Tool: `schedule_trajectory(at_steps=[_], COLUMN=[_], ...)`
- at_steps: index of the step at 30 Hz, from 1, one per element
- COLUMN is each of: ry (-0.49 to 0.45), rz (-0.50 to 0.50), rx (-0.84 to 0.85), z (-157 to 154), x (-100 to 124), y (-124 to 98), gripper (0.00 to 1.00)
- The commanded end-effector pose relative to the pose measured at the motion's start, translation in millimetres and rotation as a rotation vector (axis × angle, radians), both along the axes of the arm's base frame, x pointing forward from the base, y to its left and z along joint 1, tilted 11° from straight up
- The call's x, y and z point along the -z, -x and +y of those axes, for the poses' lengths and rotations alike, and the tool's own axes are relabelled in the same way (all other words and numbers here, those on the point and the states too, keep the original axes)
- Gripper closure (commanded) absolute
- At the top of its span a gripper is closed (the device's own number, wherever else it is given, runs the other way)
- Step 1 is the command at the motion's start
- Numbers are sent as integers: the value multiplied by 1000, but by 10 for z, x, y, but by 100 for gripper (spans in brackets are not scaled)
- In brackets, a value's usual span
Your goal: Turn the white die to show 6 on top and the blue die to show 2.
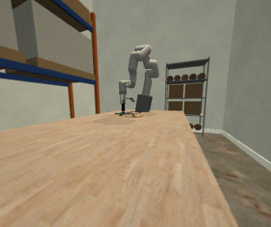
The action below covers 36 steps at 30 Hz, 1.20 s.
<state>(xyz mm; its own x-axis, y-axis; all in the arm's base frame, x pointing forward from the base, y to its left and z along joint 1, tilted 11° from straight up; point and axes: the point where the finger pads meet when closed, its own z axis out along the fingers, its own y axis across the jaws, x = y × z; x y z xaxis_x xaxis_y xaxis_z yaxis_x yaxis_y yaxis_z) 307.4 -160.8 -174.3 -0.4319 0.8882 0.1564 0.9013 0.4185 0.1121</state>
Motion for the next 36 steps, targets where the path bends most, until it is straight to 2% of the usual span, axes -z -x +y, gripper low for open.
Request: schedule_trajectory(at_steps=[1,16,28,36], ry=[2,2,2,2], rz=[-2,-2,-2,-2], rx=[0,0,0,0], z=[-8,9,43,47], x=[-7,78,261,279], y=[-11,-14,-21,-22], gripper=[58,58,58,58])
